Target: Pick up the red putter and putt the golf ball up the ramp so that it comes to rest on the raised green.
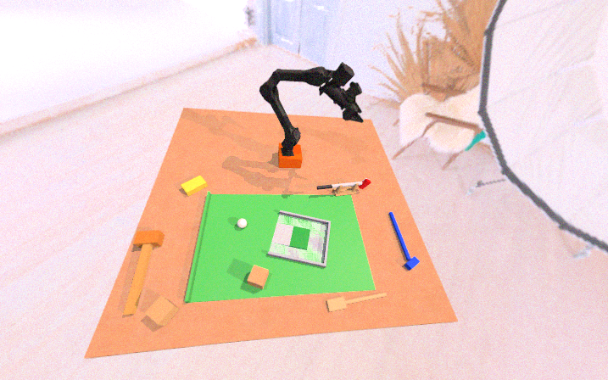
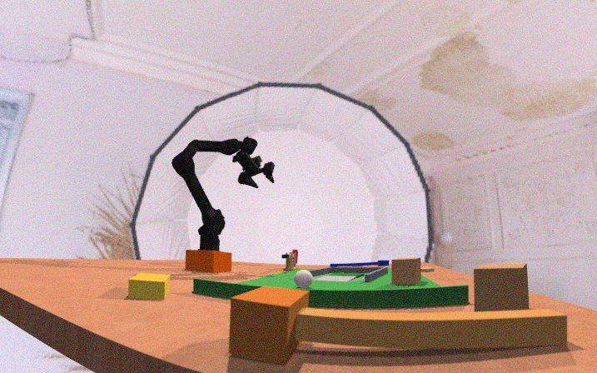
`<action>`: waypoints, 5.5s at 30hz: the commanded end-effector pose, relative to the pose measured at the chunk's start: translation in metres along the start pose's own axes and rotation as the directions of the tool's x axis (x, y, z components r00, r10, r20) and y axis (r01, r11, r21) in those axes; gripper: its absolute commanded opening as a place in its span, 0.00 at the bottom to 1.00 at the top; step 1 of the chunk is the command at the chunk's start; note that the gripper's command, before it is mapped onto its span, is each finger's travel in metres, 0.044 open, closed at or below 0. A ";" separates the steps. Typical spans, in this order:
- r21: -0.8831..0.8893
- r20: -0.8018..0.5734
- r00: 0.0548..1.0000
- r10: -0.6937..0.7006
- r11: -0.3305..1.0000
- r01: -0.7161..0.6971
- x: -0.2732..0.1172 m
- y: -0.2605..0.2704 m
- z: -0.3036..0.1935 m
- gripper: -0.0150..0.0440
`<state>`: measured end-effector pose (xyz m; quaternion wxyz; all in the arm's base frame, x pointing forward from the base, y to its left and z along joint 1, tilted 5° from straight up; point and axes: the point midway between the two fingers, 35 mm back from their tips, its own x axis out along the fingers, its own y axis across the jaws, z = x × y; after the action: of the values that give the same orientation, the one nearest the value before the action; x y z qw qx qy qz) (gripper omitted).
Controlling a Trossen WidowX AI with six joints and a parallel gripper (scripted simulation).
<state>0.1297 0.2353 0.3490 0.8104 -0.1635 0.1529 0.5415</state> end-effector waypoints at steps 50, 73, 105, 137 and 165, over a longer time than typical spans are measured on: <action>-0.059 -0.704 0.675 0.221 0.929 -0.366 0.106 -0.126 -0.331 1.00; -0.066 -0.706 0.674 0.216 0.928 -0.367 0.115 -0.125 -0.346 0.69; -0.065 -0.707 0.673 0.217 0.928 -0.368 0.069 -0.139 -0.264 0.25; 0.239 -0.792 0.602 0.098 0.958 0.158 -0.035 -0.211 -0.324 0.25; 0.456 -0.861 0.501 0.082 0.560 0.692 -0.174 -0.229 -0.394 0.25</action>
<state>0.2575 -0.1413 0.0897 0.7188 -0.0884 0.6740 0.1456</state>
